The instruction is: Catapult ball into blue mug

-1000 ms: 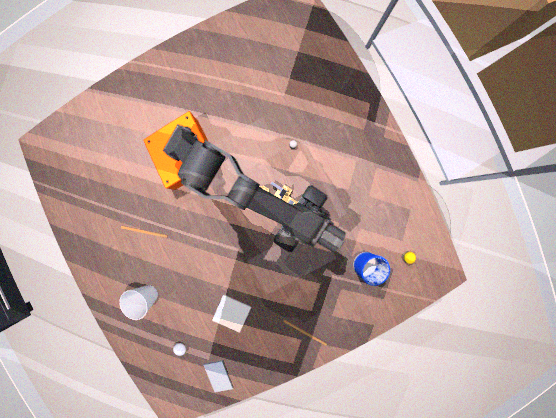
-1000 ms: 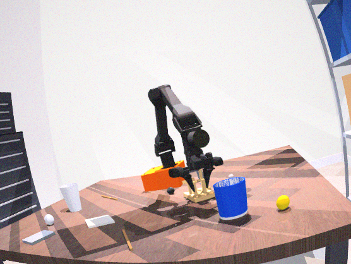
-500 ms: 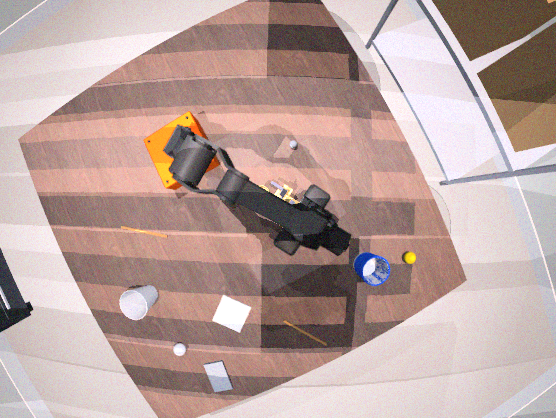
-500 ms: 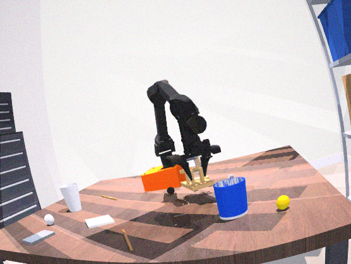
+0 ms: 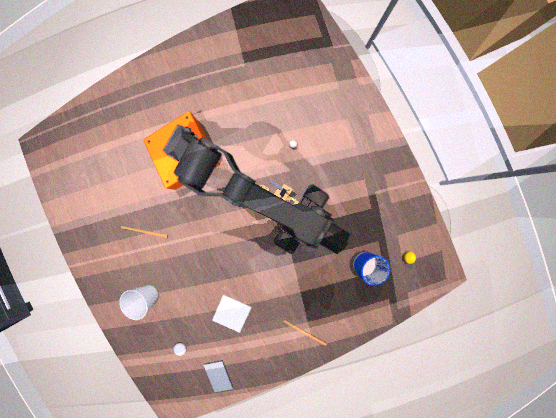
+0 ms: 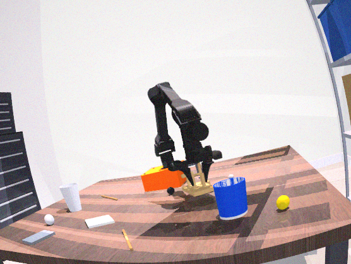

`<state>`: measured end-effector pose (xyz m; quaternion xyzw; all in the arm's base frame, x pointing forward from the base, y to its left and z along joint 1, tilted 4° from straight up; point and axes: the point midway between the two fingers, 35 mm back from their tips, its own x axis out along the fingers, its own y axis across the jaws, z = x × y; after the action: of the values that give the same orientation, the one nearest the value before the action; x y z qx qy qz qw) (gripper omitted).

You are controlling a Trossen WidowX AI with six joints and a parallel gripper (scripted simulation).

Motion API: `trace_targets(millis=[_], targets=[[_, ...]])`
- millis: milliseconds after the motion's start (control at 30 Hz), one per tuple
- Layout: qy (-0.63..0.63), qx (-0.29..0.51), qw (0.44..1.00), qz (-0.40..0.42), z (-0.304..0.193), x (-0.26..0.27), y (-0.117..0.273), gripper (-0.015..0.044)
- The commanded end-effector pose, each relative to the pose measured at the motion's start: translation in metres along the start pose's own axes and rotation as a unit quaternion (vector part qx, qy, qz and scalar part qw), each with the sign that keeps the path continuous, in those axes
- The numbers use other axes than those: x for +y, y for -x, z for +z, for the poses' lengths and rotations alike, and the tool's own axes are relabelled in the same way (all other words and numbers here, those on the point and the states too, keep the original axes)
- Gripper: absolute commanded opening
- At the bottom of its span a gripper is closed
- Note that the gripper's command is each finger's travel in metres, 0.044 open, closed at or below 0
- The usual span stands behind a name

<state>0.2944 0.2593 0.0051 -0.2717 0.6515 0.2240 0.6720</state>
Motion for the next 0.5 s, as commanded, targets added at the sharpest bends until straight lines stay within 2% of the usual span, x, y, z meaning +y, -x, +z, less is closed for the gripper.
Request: trace_targets(millis=[0, 467], targets=[[-0.001, -0.005, 1.000, 0.001, 0.002, 0.000, -0.003, 0.0000], [-0.002, 0.000, 1.000, 0.000, 0.000, 0.000, -0.023, 0.0000]])
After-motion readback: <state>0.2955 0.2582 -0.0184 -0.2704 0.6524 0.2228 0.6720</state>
